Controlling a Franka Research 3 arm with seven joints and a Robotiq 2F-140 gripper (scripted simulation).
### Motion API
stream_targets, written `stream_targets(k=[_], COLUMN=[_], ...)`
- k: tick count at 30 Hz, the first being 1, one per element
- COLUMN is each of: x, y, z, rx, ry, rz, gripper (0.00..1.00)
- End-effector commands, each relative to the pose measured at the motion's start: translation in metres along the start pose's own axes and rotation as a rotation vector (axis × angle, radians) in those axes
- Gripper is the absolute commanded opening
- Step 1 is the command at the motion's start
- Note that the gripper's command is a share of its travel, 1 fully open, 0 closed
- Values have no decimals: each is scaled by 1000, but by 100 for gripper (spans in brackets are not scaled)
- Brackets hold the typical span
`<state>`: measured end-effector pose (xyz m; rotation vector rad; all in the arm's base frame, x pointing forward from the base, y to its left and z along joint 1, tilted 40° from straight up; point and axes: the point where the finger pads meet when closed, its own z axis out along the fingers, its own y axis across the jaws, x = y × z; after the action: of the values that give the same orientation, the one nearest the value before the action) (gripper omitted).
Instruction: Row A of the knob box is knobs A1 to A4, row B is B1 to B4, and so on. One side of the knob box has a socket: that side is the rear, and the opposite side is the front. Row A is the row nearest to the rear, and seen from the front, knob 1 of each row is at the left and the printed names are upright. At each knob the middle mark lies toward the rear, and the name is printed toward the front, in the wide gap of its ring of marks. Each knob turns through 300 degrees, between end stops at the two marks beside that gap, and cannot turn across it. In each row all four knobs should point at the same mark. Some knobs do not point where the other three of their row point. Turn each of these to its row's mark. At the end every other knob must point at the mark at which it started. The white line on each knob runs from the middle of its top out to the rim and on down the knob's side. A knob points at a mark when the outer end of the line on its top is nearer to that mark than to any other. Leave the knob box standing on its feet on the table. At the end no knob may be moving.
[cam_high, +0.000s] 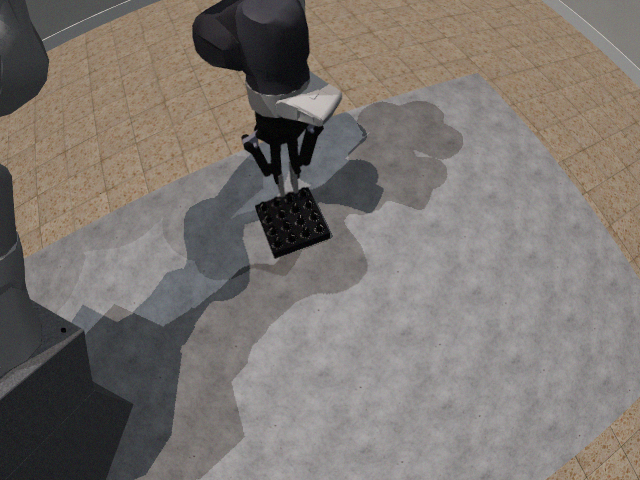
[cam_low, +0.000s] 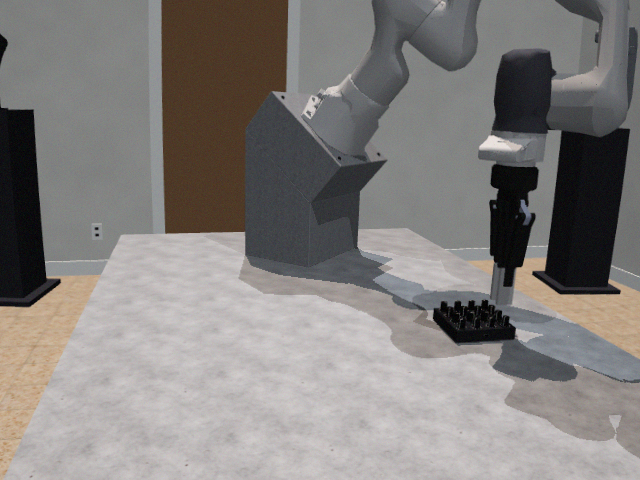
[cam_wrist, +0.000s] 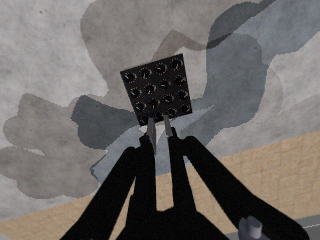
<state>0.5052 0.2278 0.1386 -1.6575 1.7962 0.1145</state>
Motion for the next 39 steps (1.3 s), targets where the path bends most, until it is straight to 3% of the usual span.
stream_targets(k=[1, 39], x=[2, 2], y=[-2, -2], z=[3, 11], rx=[12, 12], ry=[8, 8], rz=[-28, -28], gripper=[12, 12])
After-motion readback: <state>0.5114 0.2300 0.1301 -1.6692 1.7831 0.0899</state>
